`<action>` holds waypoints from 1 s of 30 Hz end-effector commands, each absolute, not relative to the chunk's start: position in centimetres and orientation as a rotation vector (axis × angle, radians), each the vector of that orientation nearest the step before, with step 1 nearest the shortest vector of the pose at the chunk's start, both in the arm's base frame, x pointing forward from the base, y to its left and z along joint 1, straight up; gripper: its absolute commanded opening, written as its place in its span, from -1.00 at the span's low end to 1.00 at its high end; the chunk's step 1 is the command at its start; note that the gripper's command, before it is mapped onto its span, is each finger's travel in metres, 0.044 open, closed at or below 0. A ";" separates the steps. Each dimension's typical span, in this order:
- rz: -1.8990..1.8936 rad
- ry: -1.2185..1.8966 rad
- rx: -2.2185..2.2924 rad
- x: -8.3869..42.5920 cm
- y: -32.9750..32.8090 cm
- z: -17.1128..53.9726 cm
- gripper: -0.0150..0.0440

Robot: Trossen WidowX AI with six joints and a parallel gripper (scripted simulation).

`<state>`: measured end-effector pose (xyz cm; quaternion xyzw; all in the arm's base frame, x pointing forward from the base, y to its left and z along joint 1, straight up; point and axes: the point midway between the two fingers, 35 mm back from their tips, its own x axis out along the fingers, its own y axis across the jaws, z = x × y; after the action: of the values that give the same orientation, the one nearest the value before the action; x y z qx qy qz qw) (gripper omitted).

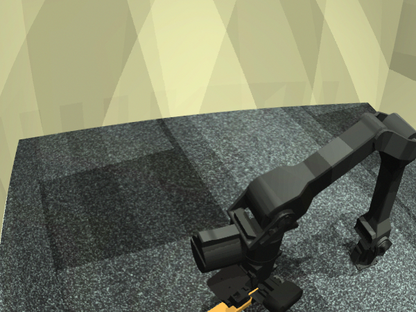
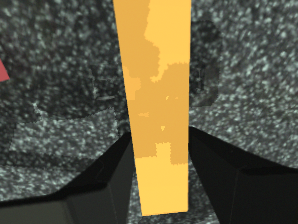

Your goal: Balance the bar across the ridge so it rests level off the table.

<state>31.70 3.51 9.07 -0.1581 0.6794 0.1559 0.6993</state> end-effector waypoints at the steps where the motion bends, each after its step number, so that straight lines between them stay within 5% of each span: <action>1: 0.347 1.514 -0.352 31.7 3.5 9.1 0.08; 30: 0.347 1.514 -0.352 31.7 3.5 9.1 0.14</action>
<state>31.70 3.51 9.07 -0.1581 0.6794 0.1559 0.6994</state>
